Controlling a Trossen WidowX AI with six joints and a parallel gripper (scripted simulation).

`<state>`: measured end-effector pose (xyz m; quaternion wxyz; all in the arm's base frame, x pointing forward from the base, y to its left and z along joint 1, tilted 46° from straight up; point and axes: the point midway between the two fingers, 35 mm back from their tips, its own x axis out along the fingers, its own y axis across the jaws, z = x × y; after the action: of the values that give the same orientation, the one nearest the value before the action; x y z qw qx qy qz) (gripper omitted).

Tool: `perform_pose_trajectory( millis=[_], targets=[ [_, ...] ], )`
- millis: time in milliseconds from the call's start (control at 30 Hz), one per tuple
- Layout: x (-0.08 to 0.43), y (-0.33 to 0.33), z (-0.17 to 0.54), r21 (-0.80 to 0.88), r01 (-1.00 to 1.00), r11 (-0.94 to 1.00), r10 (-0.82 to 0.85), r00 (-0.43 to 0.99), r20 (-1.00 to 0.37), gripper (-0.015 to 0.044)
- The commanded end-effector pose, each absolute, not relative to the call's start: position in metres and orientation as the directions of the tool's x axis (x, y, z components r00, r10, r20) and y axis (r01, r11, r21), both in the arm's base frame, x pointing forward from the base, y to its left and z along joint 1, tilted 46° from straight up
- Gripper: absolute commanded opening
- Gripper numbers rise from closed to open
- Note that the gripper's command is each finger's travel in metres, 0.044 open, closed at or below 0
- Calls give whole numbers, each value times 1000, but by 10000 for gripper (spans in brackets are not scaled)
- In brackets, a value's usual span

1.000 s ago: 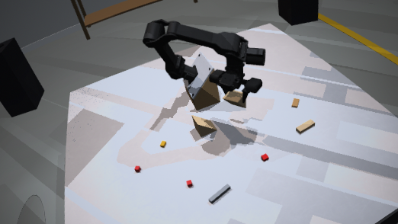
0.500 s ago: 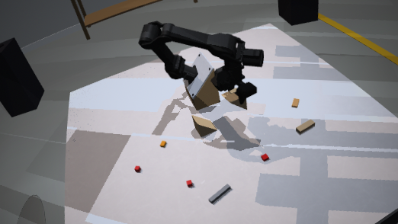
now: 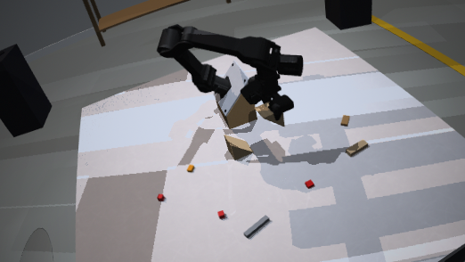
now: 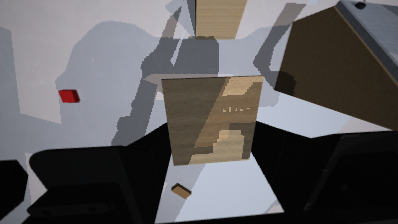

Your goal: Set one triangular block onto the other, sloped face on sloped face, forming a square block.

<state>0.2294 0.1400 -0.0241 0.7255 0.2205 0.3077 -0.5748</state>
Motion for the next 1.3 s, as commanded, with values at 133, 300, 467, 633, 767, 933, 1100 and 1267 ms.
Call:
perform_pose_trajectory(
  millis=[133,300,467,633,767,933,1100,1267],
  targets=[
    [217,136,12,-34,971,239,-696,147,-703,0],
    [208,131,34,-35,970,239,-697,146,-702,0],
    [202,127,49,-36,970,239,-697,145,-702,0],
    [205,121,46,-36,970,239,-696,146,-703,0],
    [211,104,39,-36,970,240,-694,146,-705,0],
    [216,83,30,-35,970,240,-695,147,-704,0],
    [219,60,22,-35,970,239,-698,147,-700,0],
    [221,54,19,-35,971,238,-700,147,-699,0]
  ],
)
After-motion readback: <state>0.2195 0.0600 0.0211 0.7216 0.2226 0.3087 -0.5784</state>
